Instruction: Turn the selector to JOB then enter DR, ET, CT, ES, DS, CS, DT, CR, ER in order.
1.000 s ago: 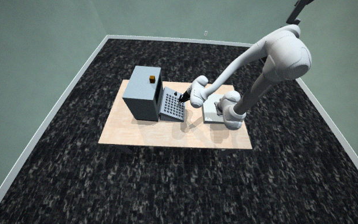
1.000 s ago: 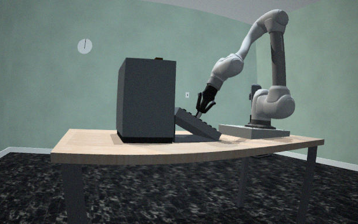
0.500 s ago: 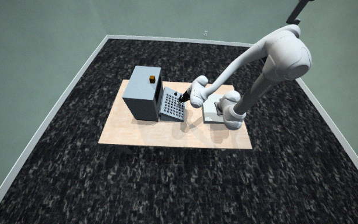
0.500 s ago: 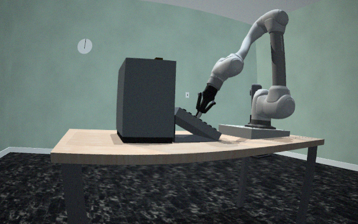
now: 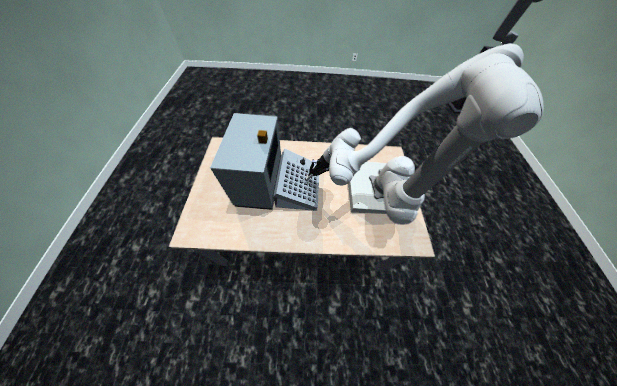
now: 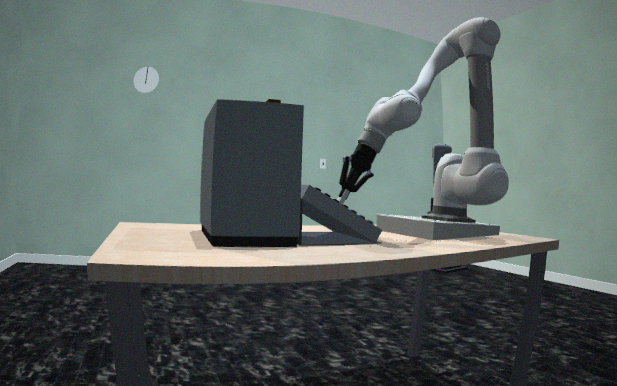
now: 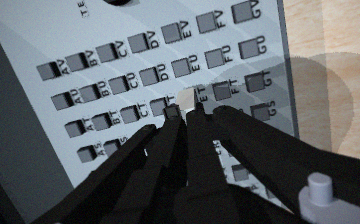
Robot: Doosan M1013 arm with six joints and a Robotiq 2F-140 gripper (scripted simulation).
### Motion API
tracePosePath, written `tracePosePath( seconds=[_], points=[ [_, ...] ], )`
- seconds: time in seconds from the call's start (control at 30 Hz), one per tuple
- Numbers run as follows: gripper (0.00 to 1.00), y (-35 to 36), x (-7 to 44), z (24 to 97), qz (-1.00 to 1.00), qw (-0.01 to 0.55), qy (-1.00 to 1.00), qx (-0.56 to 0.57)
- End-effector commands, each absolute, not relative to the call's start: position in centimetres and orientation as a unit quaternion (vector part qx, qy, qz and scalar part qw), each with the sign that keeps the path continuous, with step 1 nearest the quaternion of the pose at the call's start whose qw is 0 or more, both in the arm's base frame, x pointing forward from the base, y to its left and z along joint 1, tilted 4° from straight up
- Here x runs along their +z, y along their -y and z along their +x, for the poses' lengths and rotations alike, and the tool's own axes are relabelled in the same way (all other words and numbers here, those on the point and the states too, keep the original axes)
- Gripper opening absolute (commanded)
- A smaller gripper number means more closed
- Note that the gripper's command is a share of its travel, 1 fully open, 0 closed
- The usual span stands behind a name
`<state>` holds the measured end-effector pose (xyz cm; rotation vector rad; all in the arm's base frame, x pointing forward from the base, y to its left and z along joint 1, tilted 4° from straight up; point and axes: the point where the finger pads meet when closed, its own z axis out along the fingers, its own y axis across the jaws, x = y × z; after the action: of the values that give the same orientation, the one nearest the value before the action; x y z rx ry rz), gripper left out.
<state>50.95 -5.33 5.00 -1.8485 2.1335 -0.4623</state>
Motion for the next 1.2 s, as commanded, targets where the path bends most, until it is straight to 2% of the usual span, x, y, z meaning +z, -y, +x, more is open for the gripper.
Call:
tracePosePath(
  seconds=[0.0, 0.73, 1.17],
  points=[
    [0.00, 5.3, 5.5, 50.7, -0.640, 0.140, -0.739, -0.160],
    [0.00, 5.2, 7.2, 50.0, -0.640, 0.140, -0.739, -0.160],
    [0.00, 5.6, 8.5, 53.0, -0.640, 0.140, -0.739, -0.160]
  ],
)
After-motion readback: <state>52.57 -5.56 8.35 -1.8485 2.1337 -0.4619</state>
